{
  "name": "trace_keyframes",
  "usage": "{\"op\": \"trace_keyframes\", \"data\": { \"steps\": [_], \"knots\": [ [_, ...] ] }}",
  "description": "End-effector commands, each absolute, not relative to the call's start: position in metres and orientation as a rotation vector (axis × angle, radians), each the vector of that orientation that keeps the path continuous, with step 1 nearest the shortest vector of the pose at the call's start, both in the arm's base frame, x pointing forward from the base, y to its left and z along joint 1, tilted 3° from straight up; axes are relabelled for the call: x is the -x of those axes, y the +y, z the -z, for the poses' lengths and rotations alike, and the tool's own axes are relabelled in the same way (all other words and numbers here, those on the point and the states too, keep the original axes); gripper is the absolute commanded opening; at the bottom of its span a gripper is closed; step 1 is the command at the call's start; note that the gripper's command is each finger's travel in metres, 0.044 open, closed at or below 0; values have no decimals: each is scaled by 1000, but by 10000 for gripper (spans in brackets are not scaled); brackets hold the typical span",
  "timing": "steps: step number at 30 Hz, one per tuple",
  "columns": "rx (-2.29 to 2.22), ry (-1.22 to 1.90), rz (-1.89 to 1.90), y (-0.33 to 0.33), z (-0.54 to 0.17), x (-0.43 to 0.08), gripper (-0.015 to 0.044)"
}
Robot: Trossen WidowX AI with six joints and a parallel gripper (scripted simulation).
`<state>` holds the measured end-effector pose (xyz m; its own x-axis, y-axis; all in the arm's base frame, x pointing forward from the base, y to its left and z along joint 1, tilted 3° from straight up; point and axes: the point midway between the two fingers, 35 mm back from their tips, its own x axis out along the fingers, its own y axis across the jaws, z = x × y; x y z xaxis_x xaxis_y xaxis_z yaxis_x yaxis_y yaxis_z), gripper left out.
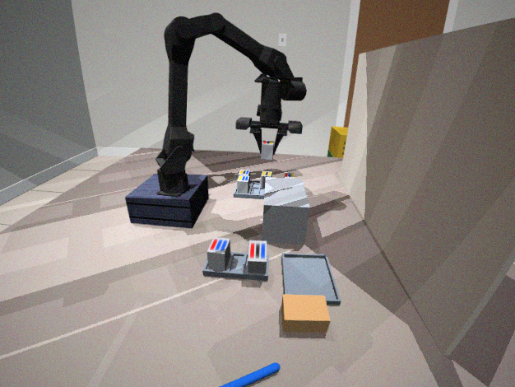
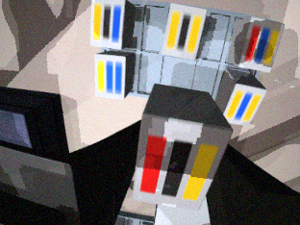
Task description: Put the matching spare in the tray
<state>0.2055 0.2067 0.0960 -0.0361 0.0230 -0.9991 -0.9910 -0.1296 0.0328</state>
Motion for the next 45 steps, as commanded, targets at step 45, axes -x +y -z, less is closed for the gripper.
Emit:
{"op": "trace_keyframes", "data": {
  "steps": [45],
  "knots": [
    [1222,1152,-1272,43,-125,-342,0]
  ]
}}
